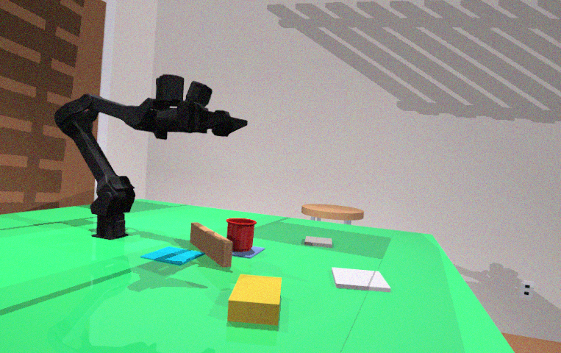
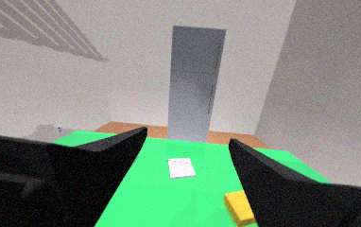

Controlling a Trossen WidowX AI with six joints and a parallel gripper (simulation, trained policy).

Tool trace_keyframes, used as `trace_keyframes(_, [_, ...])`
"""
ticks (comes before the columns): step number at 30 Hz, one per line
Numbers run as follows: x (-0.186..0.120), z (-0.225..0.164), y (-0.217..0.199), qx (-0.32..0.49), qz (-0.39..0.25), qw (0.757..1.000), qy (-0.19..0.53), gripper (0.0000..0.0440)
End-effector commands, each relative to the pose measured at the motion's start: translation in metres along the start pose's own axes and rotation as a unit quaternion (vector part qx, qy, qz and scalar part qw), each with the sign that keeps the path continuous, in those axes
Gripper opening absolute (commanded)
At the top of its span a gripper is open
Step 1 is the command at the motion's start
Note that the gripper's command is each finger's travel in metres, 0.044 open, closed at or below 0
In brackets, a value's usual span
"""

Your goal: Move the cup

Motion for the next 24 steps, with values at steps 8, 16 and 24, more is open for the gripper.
trace_keyframes(8, [0.003,0.005,0.003,0.001,-0.004,1.0,0.014,0.019])
trace_keyframes(16, [0.009,0.008,0.006,0.015,-0.015,0.999,0.046,0.0029])
trace_keyframes(24, [0.017,0.012,0.013,0.046,-0.019,0.995,0.083,0.0087])
Point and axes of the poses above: the point midway between the two fingers, 35 mm back from their tips, its own x axis out along the fingers, its own y axis across the jaws, z = x × y, the point moved 6 cm from there along -x, back along the fingers, and after that the axes turned 15 degrees about x, right-handed, at the moved point
